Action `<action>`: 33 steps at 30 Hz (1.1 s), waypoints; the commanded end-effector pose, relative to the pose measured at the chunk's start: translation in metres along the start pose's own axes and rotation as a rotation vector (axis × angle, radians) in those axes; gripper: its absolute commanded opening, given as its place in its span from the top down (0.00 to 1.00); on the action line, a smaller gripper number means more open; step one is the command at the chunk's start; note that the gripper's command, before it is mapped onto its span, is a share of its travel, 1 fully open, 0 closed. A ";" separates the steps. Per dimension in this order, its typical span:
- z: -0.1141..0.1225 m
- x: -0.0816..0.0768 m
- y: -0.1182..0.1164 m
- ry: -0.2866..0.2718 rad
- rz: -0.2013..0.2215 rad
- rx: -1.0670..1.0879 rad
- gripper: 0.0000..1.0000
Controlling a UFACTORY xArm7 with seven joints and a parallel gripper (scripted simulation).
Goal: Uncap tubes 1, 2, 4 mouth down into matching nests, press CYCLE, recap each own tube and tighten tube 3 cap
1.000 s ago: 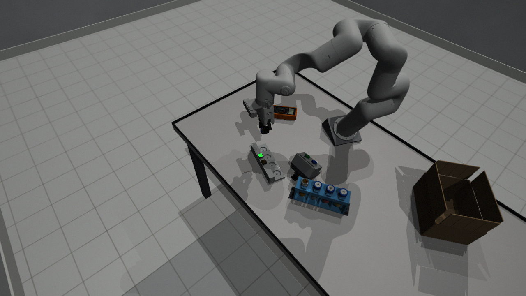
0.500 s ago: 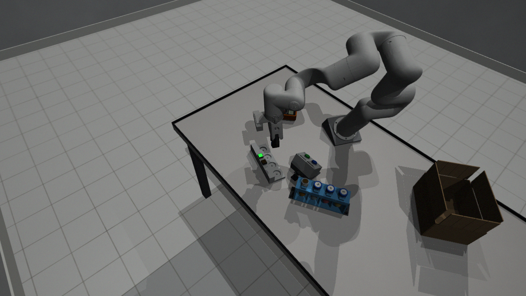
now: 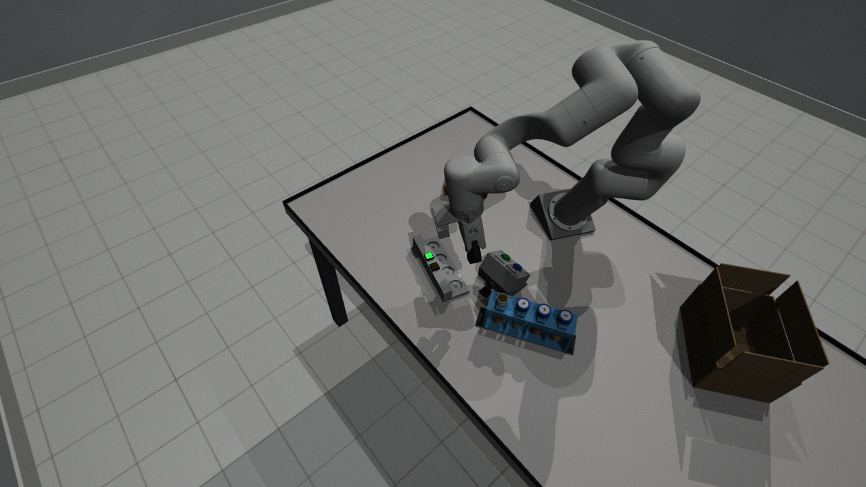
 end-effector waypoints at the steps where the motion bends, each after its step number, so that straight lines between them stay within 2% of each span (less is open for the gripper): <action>1: 0.023 0.006 -0.037 0.164 0.065 0.017 1.00; 4: 0.028 0.008 -0.056 0.164 0.064 0.017 1.00; 6: 0.028 0.008 -0.056 0.164 0.064 0.017 1.00; 15: 0.048 0.016 -0.123 0.164 0.064 0.017 1.00; 26: 0.048 0.016 -0.125 0.164 0.064 0.017 1.00; 33: 0.045 0.037 -0.123 0.164 0.064 0.017 1.00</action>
Point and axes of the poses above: the point where the finger pads meet when closed, its own x axis out along the fingers, its own y axis across the jaws, z = x × y, the point moved 7 cm from there along -x, back along the fingers, and after that the axes turned 7 degrees about -x, right-handed, at the moved point
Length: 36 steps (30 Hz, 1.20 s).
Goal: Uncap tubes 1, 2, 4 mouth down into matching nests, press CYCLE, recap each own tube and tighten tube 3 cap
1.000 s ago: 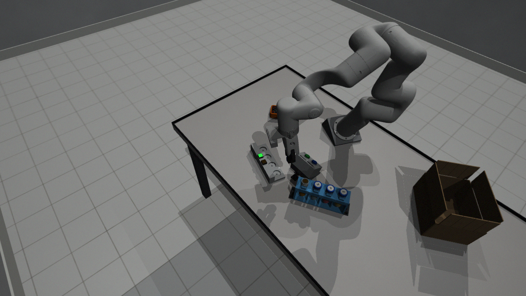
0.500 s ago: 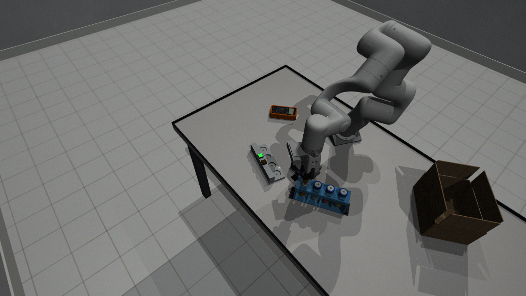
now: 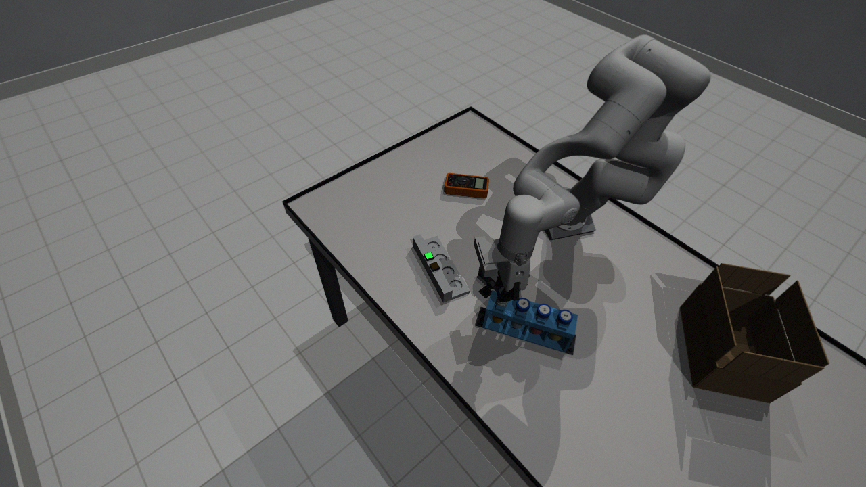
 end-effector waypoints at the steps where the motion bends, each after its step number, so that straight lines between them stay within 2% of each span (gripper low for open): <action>1: -0.001 0.011 -0.001 0.004 -0.003 0.000 1.00; 36: -0.001 0.021 -0.001 0.004 -0.003 0.000 1.00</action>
Point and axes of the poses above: the point where the finger pads meet when closed, its own x axis out along the fingers, its own y axis across the jaws, z = x × y, the point moved 7 cm from there along -x, back along the fingers, and after that the axes turned 7 degrees about -x, right-handed, at the moved point
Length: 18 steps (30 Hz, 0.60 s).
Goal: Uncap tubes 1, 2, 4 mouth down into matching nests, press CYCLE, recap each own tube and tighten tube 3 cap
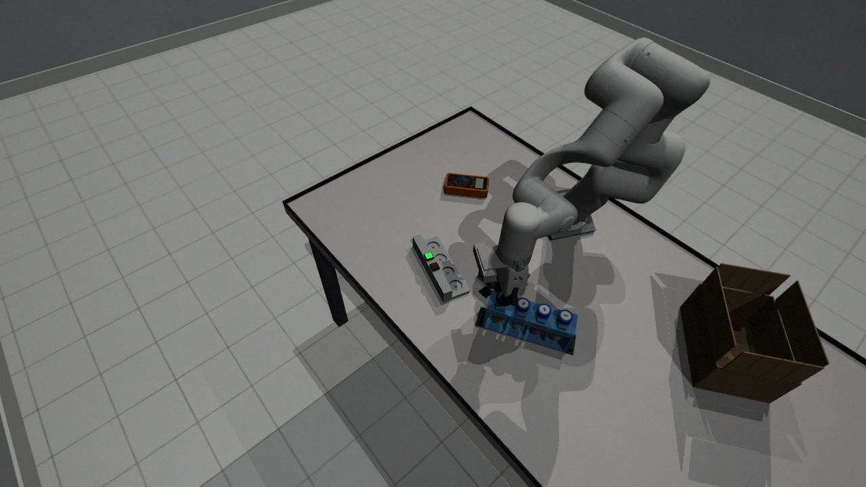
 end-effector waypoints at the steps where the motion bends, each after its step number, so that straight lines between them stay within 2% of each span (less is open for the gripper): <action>1: -0.001 0.000 -0.001 0.004 -0.002 0.000 1.00; 12: -0.001 0.001 -0.001 0.004 -0.002 0.000 1.00; 13: -0.001 0.001 -0.001 0.004 -0.002 0.000 0.54; 18: -0.001 0.001 -0.001 0.004 -0.003 0.000 0.54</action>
Point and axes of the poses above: the point where the finger pads meet when closed, its own x axis out along the fingers, its own y axis across the jaws, z = x × y, the point moved 7 cm from there along -x, back along the fingers, and after that the axes turned 7 degrees about -x, right-handed, at the moved point
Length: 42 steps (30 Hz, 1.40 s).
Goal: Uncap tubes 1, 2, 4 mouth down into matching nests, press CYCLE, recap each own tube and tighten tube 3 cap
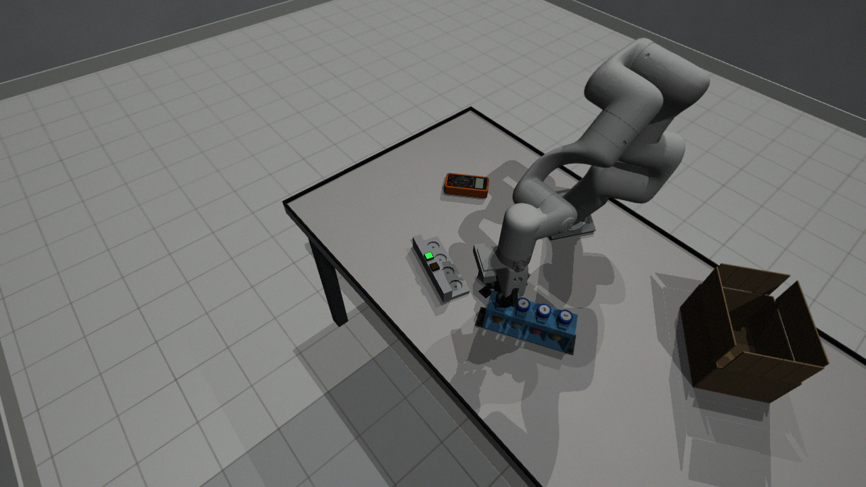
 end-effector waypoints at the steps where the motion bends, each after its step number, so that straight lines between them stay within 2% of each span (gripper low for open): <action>1: -0.001 -0.002 0.000 0.004 -0.002 0.000 0.54; 15: -0.001 -0.001 0.000 0.004 -0.002 0.000 0.54; 18: -0.001 0.000 0.000 0.004 -0.003 0.098 0.54; 38: -0.001 0.006 0.000 0.004 -0.002 0.098 0.54; 39: -0.001 0.006 0.000 0.004 -0.002 0.098 1.00; 42: -0.001 0.006 0.000 0.004 -0.002 0.098 1.00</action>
Point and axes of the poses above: the point where the finger pads meet when closed, its own x axis out along the fingers, its own y axis across the jaws, z = x × y, the point moved 7 cm from there along -x, back along the fingers, and after that the axes turned 7 degrees about -x, right-handed, at the moved point
